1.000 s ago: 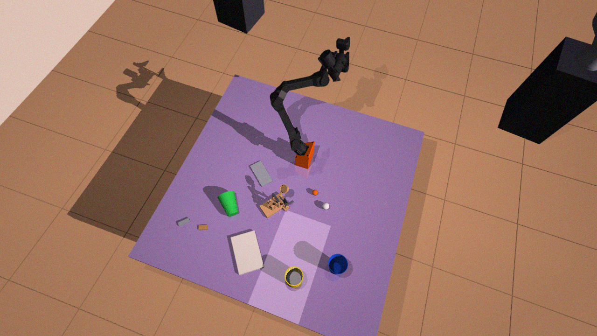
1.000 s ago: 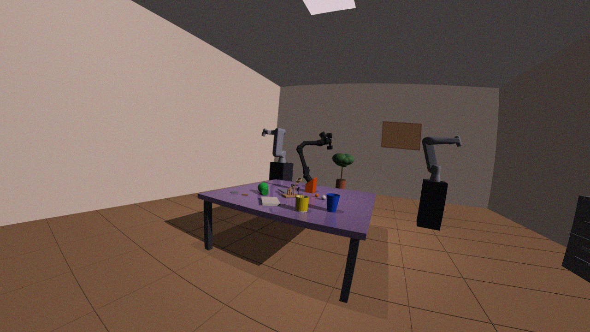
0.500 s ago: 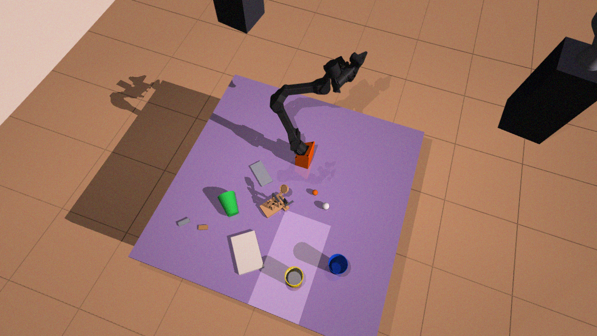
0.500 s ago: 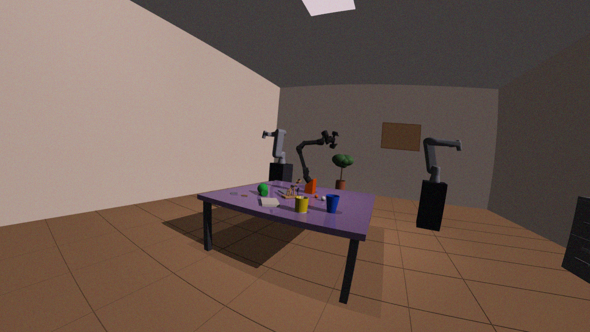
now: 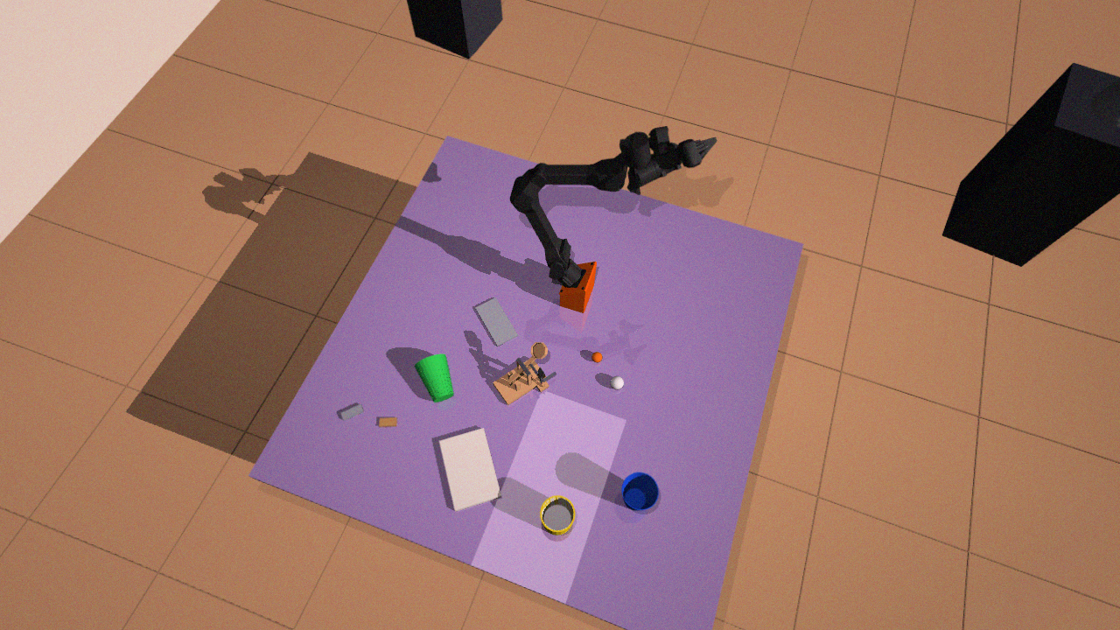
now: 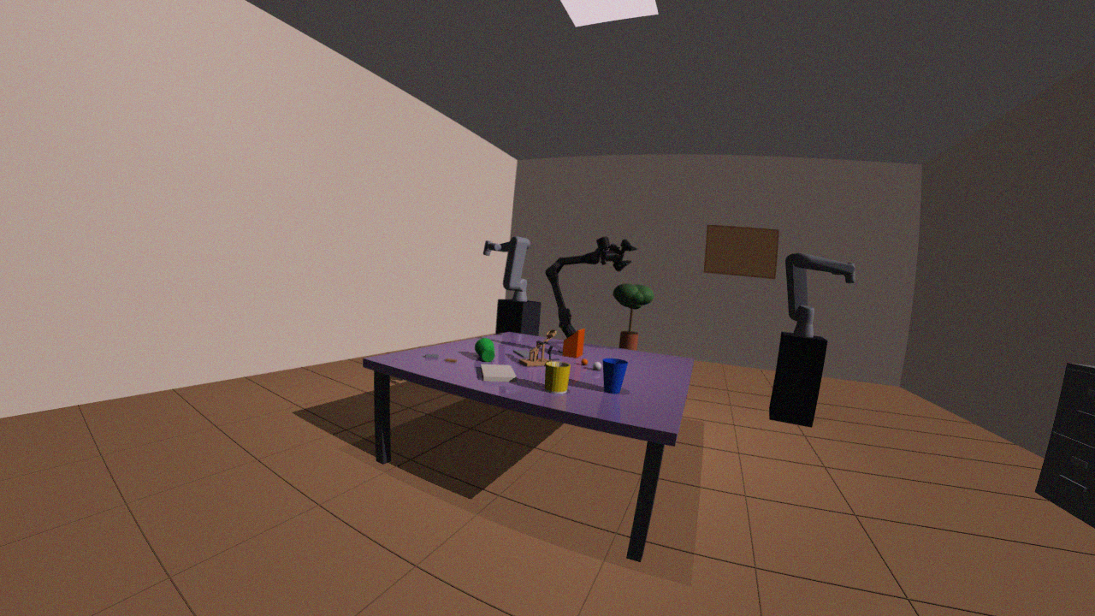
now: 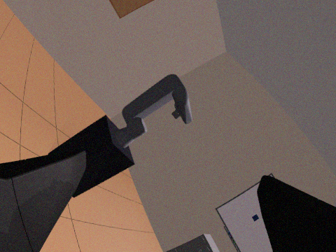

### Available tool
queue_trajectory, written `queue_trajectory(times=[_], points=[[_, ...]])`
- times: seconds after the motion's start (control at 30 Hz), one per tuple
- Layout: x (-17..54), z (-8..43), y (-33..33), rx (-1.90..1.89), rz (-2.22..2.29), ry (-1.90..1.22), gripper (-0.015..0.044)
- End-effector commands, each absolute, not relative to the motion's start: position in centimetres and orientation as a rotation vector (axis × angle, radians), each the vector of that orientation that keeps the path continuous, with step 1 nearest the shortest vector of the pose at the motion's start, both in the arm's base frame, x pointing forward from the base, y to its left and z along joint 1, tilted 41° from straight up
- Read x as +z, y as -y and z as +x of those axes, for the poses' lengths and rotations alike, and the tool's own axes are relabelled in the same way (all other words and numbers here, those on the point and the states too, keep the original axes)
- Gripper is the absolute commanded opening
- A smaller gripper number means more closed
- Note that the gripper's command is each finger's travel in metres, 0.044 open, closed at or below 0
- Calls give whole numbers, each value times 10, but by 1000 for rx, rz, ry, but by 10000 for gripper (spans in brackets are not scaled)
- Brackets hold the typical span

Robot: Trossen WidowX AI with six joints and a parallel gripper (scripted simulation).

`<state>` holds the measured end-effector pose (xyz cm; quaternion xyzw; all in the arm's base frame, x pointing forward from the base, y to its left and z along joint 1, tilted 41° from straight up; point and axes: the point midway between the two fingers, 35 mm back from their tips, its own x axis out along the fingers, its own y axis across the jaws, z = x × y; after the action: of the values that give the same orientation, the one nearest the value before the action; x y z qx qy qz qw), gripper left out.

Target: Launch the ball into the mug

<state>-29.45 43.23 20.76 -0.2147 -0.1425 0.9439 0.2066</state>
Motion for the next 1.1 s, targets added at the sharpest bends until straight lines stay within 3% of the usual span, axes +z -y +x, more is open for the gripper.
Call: queue_trajectory(times=[0.0,0.53,1.07], points=[[196,-267,-448,2547,-642,242,440],[153,-147,-486,2153,-713,-262,440],[120,-39,-482,1799,-739,-566,440]])
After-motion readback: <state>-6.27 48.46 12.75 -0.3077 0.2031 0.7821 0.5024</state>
